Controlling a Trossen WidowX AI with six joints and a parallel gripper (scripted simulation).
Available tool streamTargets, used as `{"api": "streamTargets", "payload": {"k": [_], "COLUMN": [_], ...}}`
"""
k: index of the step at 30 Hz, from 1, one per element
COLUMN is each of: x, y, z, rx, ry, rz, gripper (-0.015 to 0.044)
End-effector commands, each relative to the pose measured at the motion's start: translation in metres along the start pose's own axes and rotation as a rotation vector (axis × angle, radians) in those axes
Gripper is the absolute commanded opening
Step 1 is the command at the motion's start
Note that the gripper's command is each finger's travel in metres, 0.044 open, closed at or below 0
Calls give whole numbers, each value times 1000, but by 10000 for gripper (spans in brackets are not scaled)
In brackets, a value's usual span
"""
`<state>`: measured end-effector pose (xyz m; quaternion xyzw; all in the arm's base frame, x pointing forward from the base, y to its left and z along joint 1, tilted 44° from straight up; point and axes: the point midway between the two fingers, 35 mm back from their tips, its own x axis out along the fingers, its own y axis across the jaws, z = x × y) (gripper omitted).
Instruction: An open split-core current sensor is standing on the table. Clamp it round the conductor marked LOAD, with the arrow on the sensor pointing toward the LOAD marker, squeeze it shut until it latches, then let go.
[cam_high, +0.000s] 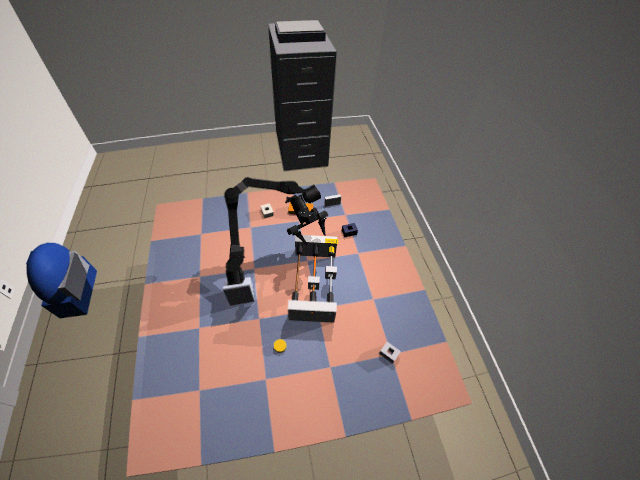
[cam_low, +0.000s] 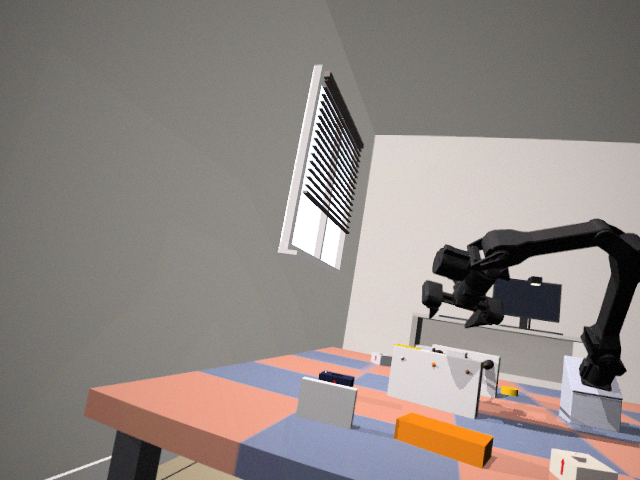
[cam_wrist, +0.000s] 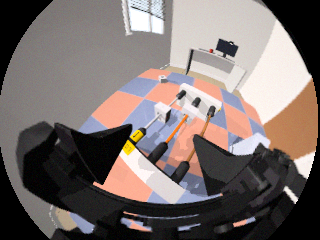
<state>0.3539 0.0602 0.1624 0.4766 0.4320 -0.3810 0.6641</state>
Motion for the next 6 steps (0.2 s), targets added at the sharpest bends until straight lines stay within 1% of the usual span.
{"api": "streamTargets", "payload": {"k": [1,3,5,6], "x": [2,18,42,11], "y": [0,-1,-3,1], "z": [0,4,12,-2], "rx": [5,51,133,41], "ry": [14,94,225,102], "rz": [-3,-42,-93,-24], "gripper": [440,440,440,440]}}
